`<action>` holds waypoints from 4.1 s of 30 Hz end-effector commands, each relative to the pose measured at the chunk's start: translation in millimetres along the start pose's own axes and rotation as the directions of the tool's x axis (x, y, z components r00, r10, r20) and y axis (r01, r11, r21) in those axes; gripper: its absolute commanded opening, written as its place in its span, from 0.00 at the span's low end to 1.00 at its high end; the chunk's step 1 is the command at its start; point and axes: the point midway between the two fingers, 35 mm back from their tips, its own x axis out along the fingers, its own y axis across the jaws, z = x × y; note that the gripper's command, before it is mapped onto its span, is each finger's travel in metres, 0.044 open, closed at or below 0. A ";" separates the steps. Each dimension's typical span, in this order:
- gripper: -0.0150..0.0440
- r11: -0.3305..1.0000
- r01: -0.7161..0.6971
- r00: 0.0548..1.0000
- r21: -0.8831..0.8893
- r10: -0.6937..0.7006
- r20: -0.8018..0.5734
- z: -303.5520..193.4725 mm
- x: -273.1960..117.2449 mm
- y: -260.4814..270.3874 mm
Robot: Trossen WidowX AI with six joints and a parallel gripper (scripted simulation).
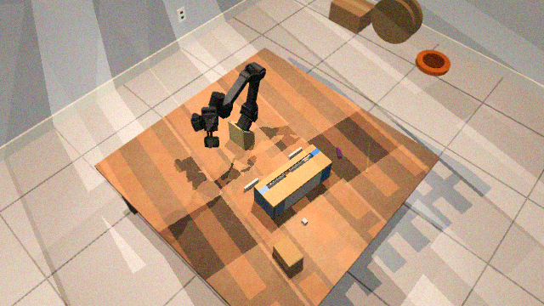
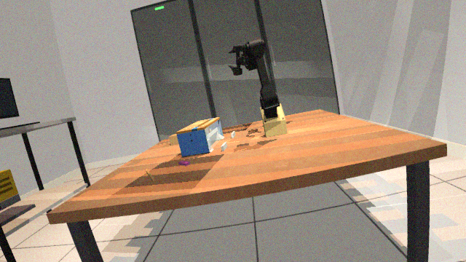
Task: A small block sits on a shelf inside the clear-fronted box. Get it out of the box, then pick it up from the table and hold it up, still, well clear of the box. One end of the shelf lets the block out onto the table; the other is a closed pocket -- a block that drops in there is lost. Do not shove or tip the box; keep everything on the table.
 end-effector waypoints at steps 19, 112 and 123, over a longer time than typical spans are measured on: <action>0.93 0.096 -0.046 0.767 -0.994 -0.634 -0.097 -178.5 29.0 -127.8; 0.93 0.208 -0.750 -0.081 0.628 -0.971 0.225 -358.6 -202.6 -291.3; 0.93 0.210 -0.746 -0.079 0.632 -0.970 0.228 -356.0 -201.8 -296.7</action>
